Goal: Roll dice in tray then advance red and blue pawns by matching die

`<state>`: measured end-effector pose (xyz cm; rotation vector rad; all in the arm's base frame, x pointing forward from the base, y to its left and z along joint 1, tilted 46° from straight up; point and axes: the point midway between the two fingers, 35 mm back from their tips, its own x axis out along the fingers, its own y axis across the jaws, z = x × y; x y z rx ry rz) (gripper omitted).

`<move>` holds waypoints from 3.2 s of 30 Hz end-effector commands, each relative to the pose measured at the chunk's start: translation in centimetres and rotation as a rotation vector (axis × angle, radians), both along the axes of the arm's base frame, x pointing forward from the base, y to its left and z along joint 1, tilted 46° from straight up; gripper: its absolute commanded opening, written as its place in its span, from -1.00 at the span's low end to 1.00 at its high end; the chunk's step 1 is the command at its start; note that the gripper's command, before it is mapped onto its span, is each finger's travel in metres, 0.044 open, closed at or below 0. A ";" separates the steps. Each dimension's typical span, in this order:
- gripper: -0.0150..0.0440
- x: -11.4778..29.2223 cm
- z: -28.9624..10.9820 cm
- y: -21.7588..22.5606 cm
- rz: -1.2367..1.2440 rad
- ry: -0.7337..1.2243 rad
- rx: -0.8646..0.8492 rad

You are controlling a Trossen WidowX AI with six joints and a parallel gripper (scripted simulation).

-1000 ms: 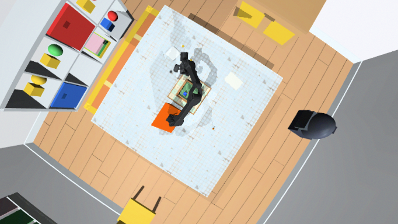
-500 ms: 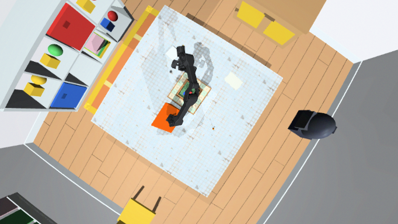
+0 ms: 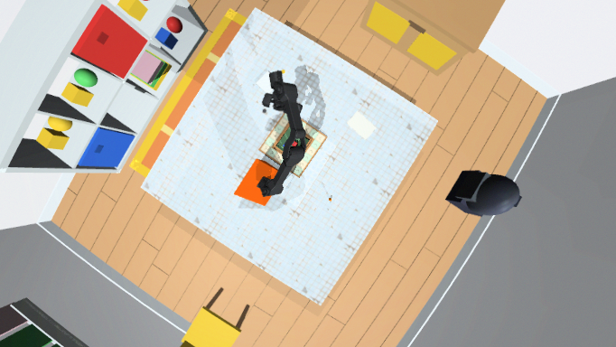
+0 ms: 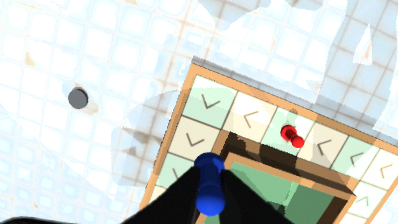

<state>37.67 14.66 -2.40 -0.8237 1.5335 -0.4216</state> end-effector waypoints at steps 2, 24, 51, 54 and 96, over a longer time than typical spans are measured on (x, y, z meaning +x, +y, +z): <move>-0.49 -1.3 -0.7 0.0 -0.003 -0.003 0.006; -0.49 -6.8 -3.6 -2.1 -0.006 0.000 0.009; -0.49 -12.4 -6.4 -6.1 -0.002 0.002 0.002; -0.49 -12.4 -7.4 -7.1 -0.002 0.002 0.001; 1.00 -12.8 -4.0 -4.4 -0.010 -0.006 0.004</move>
